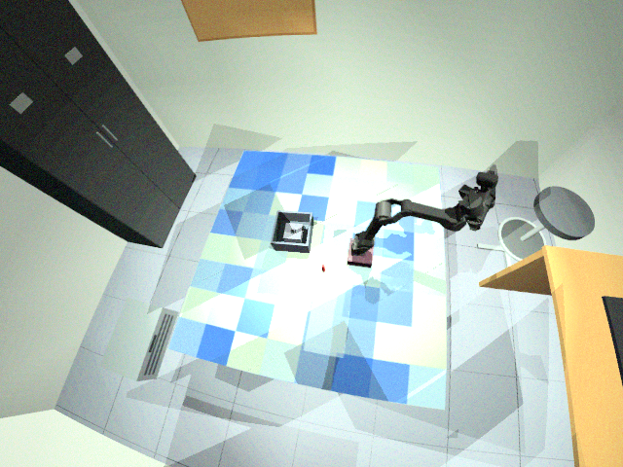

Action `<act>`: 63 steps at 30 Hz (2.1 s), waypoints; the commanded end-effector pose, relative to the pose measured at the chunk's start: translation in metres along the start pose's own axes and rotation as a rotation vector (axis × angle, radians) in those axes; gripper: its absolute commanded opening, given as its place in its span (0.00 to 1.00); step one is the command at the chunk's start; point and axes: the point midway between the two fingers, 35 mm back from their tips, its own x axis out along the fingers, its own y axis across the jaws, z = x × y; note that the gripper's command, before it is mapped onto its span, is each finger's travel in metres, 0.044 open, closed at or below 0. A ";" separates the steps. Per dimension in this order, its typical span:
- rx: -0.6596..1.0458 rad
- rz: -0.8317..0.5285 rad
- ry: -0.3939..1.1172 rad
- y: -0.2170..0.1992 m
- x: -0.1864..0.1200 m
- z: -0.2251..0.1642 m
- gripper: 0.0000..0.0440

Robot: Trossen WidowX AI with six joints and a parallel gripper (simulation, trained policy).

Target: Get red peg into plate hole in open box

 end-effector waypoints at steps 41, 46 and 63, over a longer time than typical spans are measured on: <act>1.032 -0.007 0.954 0.060 -0.241 -0.107 1.00; 1.140 -0.064 1.082 0.064 -0.276 -0.108 1.00; 1.444 -0.360 1.515 0.069 -0.397 -0.083 1.00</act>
